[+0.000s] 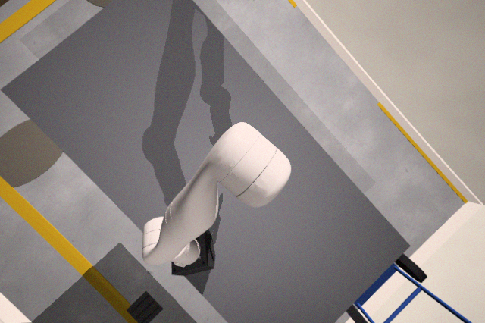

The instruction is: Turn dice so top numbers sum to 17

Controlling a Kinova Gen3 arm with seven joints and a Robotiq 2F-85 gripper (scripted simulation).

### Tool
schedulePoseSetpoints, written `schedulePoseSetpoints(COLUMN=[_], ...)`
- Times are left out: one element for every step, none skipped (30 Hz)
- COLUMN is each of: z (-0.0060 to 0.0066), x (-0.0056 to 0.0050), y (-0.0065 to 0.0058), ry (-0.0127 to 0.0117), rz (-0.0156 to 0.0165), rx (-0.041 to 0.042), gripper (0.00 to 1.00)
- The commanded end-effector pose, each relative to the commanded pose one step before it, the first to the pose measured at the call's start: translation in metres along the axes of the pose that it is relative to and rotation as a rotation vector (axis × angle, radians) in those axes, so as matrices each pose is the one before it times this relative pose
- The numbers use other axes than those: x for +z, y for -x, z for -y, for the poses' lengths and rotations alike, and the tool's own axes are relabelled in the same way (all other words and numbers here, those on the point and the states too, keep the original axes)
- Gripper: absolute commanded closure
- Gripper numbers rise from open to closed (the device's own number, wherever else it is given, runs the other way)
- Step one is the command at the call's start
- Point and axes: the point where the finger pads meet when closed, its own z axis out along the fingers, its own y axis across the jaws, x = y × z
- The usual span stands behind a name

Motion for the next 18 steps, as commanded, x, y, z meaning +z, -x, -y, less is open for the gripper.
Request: schedulePoseSetpoints(z=[-0.0044,-0.00002,0.0,0.0,-0.00002,-0.00002,-0.00002,-0.00002,-0.00002,-0.00002,-0.00002,-0.00002,-0.00002,-0.00002,-0.00002,-0.00002,-0.00002,-0.00001], x=[0.00575,0.00148,0.0,0.0,0.00153,0.00158,0.00159,0.00162,0.00165,0.00164,0.00166,0.00166,0.00162,0.00163,0.00159,0.00154,0.00151,0.00146], y=[0.00176,0.00001,0.0,0.0,0.00002,0.00003,0.00001,0.00002,0.00003,0.00001,0.00002,0.00003,0.00001,0.00003,0.00002,0.00001,0.00002,0.00002], ry=[0.01014,-0.00002,0.0,0.0,0.0,0.00001,-0.00001,0.0,0.00001,-0.00001,0.0,0.00001,-0.00002,0.00001,0.00001,-0.00001,0.00001,0.00001], rz=[0.00024,-0.00004,0.0,0.0,0.00001,0.00003,-0.00003,0.0,0.00003,-0.00004,0.00001,0.00002,-0.00004,0.00002,0.00002,-0.00004,0.00001,0.00002], rx=[-0.00684,-0.00002,0.0,0.0,0.0,0.00001,-0.00002,0.0,0.00001,-0.00002,0.00001,0.00001,-0.00002,0.00001,0.00001,-0.00002,0.00001,0.00001], gripper=[0.54,0.54,0.54,0.54,0.54,0.54,0.54,0.54,0.54,0.54,0.54,0.54,0.54,0.54,0.54,0.54,0.54,0.54])
